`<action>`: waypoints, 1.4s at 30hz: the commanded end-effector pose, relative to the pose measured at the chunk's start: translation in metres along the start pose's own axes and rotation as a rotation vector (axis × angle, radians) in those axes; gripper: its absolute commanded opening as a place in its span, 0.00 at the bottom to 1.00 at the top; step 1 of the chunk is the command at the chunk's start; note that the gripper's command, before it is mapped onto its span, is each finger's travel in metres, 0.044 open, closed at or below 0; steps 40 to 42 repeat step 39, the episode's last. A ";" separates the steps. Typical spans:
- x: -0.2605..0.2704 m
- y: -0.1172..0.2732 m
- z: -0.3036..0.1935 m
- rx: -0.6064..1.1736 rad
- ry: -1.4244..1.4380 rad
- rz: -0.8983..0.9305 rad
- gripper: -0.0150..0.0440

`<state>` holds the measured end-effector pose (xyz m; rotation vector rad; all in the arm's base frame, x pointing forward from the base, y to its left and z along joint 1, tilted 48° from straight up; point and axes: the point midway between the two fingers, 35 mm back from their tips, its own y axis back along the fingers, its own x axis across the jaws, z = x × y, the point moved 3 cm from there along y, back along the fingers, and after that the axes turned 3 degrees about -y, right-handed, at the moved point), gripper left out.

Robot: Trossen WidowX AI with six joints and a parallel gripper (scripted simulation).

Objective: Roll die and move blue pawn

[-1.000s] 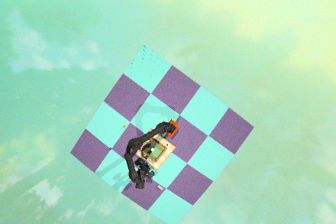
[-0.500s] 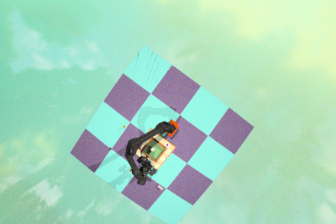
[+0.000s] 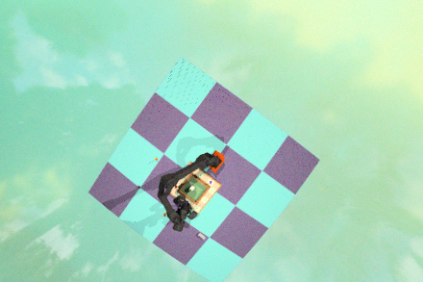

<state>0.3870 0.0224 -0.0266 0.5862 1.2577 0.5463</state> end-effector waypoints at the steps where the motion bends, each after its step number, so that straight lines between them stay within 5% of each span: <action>1: 0.000 0.001 0.000 -0.001 0.000 0.001 0.34; 9: 0.000 0.004 0.000 -0.001 0.001 0.001 0.70; 16: 0.000 0.050 0.000 -0.002 0.008 -0.001 1.00; 21: -0.001 0.067 -0.021 -0.001 0.032 0.011 1.00; 31: -0.050 0.133 -0.172 0.009 0.185 0.018 1.00; 32: -0.030 0.128 -0.133 -0.003 0.153 0.034 1.00; 42: -0.030 0.128 -0.133 -0.003 0.153 0.034 1.00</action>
